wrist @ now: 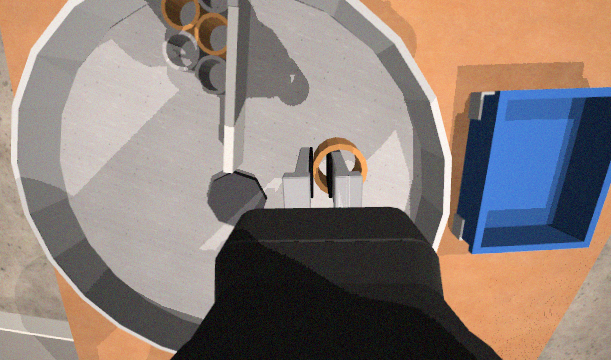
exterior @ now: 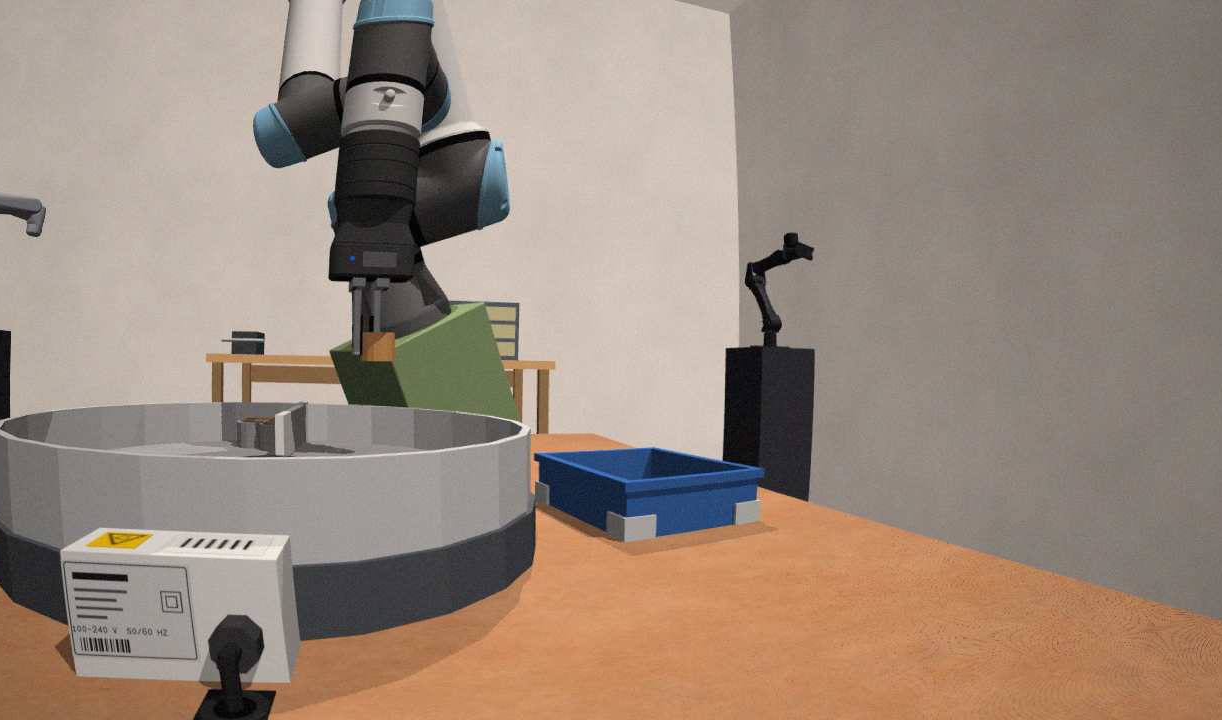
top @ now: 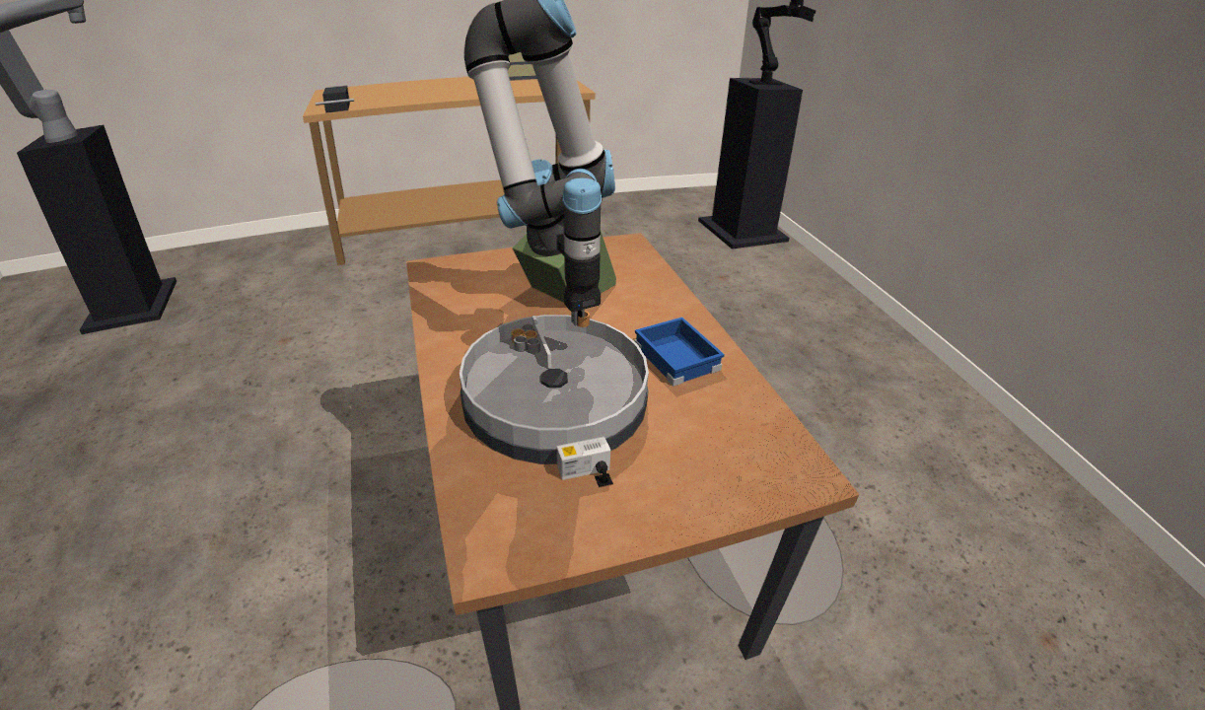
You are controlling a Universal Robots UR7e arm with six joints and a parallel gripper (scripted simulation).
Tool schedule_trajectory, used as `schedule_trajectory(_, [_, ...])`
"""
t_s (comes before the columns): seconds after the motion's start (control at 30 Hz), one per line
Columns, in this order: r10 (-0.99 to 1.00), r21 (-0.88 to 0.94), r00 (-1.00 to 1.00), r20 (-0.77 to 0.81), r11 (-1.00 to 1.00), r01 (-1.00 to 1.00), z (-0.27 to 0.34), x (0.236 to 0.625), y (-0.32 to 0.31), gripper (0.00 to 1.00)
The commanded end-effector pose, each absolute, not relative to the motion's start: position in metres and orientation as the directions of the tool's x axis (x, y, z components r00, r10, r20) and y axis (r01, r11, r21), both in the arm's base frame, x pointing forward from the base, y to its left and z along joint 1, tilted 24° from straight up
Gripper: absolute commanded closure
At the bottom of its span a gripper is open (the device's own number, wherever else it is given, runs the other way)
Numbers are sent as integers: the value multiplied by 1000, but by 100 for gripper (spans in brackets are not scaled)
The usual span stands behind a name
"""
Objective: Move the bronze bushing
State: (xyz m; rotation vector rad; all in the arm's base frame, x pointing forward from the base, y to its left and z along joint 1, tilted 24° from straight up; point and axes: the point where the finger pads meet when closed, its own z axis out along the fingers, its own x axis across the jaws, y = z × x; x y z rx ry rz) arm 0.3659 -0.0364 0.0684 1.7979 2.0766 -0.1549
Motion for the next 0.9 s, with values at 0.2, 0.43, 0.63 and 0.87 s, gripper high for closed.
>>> schedule_trajectory(0.2, [928,169,-97,-360,167,971,56,381,10,100])
schedule_trajectory(0.43, [928,169,-97,-360,167,971,53,384,21,100])
schedule_trajectory(0.63, [928,169,-97,-360,167,971,53,384,21,100])
schedule_trajectory(0.87, [928,168,-105,-357,174,970,39,397,72,100])
